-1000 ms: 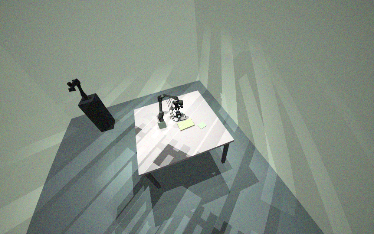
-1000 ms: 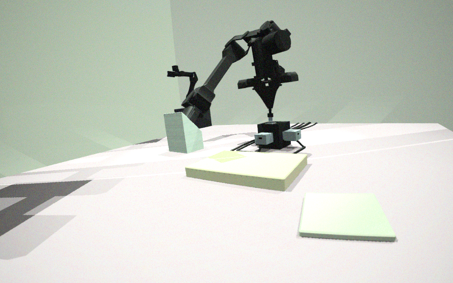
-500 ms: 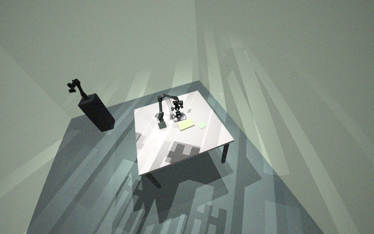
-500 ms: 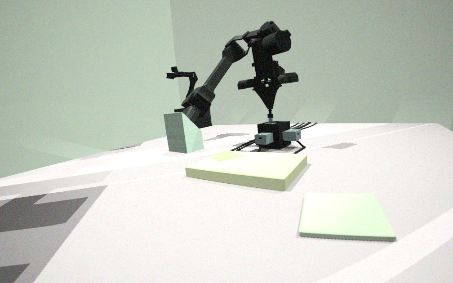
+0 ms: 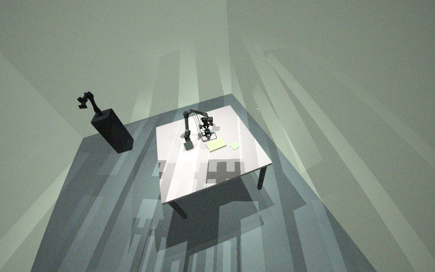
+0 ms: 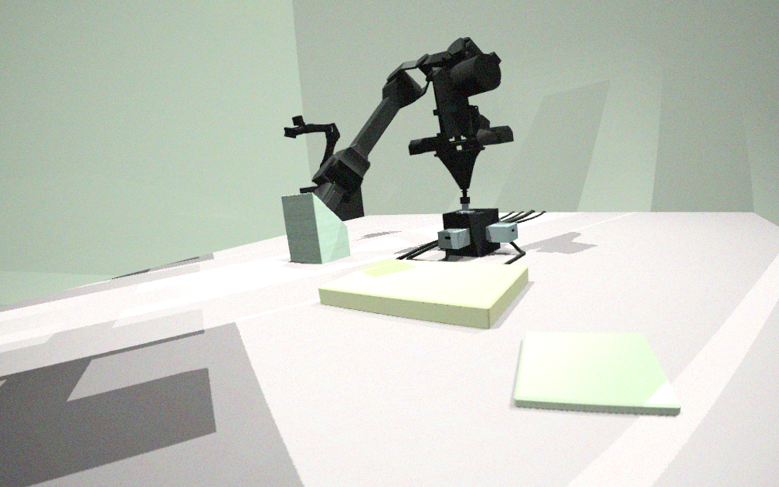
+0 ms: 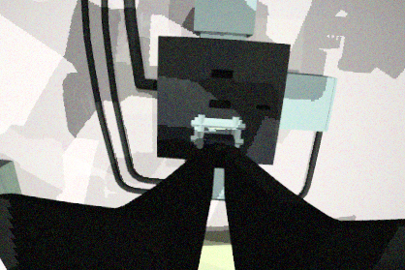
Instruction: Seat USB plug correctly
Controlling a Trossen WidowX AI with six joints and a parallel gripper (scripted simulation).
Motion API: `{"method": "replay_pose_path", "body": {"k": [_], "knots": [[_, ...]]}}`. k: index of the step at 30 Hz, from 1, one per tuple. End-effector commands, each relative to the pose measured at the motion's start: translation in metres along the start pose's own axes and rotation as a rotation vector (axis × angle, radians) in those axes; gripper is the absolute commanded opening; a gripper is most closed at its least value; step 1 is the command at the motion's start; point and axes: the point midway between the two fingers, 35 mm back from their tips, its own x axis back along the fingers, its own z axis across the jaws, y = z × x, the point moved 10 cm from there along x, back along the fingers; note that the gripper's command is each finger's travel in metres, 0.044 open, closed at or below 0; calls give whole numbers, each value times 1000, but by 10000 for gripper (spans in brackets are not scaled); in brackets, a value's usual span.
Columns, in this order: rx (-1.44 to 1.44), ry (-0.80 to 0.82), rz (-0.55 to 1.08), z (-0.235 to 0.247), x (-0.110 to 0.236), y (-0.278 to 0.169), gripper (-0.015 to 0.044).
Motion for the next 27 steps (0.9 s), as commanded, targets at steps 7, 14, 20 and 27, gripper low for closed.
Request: {"method": "replay_pose_path", "body": {"k": [7, 14, 20, 27], "knots": [[-5, 0, -3, 0, -2, -1, 0], [-5, 0, -3, 0, -3, -1, 0], [-5, 0, -3, 0, -3, -1, 0], [-5, 0, -3, 0, -4, -1, 0]]}}
